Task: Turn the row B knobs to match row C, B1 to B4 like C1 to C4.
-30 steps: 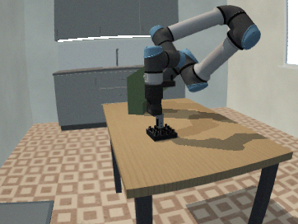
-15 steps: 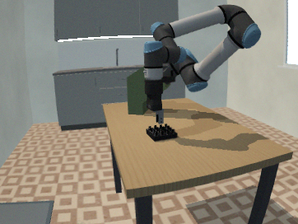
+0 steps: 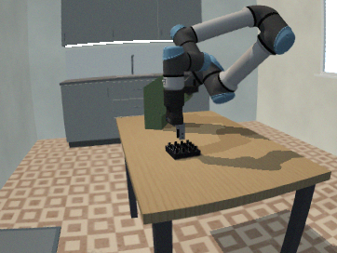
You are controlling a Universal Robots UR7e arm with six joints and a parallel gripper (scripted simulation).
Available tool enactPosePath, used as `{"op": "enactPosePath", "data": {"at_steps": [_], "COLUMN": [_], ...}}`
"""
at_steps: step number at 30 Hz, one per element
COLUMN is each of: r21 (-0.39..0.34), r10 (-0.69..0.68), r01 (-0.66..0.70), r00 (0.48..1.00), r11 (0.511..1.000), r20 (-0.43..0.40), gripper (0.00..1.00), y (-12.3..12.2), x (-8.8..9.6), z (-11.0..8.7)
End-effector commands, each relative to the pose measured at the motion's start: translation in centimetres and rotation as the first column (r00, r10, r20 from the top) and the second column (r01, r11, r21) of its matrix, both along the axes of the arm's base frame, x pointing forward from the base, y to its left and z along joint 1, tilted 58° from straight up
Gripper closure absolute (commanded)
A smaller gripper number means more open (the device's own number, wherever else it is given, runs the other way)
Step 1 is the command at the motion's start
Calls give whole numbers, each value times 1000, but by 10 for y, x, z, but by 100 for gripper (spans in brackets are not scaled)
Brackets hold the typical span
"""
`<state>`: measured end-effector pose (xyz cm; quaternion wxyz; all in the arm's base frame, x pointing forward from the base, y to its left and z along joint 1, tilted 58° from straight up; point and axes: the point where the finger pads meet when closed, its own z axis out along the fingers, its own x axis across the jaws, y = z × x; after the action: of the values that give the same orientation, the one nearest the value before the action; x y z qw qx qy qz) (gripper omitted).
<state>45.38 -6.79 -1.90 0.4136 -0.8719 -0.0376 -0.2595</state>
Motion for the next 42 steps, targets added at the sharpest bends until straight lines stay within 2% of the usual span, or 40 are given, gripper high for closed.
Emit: {"op": "enactPosePath", "data": {"at_steps": [1, 7, 12, 14, 16, 29, 31, 33, 42], "r21": [11, 49, 94, 94, 114, 178, 178, 183, 174], "r10": [-15, -64, -125, -125, -153, -263, -263, -279, -298], "r01": [16, 69, 146, 146, 185, 404, 404, 459, 592], "r00": [1000, 994, 972, 972, 956, 813, 813, 762, 612], "r11": [1000, 996, 985, 985, 976, 897, 897, 869, 787], "r20": [-21, -94, -197, -197, -249, -520, -520, -584, -732], "gripper": [54, 54, 54, 54, 54, 54, 54, 54, 54], "y": [-1, -1, -1, -1, -2, -4, -4, -5, -7], "x": [0, 0, 0, 0, 0, 0, 0, 0, 0], "z": [1, 3, 6, 6, 7, 12, 12, 13, 14]}}
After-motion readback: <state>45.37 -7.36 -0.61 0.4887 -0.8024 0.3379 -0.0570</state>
